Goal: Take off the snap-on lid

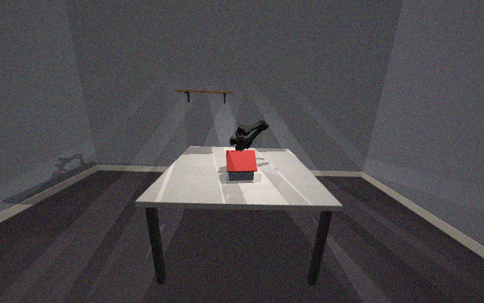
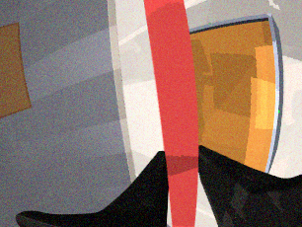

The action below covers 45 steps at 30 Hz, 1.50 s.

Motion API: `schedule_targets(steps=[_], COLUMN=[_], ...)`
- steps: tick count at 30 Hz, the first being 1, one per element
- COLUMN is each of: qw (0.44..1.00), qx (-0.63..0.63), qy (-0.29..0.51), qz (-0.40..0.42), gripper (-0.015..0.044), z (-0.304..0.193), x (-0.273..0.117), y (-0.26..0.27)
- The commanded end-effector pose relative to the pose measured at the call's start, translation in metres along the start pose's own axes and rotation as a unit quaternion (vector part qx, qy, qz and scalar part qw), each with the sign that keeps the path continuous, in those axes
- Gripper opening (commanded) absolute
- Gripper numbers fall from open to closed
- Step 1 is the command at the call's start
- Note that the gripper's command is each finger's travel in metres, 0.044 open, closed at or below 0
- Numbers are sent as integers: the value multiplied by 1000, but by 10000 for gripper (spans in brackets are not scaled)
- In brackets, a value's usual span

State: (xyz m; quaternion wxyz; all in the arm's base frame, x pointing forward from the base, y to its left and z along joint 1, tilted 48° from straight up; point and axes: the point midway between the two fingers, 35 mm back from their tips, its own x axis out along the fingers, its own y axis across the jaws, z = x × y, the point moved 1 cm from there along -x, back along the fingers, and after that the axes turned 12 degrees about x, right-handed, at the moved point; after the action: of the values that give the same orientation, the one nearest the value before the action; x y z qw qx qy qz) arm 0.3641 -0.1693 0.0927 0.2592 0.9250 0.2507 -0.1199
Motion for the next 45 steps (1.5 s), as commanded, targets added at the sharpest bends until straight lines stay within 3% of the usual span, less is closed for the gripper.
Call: schedule_targets(steps=[1,26,45], qw=[1000,1000,1000], qx=[-9,-9,-8], qy=[2,2,2], qz=[6,6,5], gripper=[0,0,0], z=[-3,-7,-43], x=[-6,-21,-23], y=[10,25,9])
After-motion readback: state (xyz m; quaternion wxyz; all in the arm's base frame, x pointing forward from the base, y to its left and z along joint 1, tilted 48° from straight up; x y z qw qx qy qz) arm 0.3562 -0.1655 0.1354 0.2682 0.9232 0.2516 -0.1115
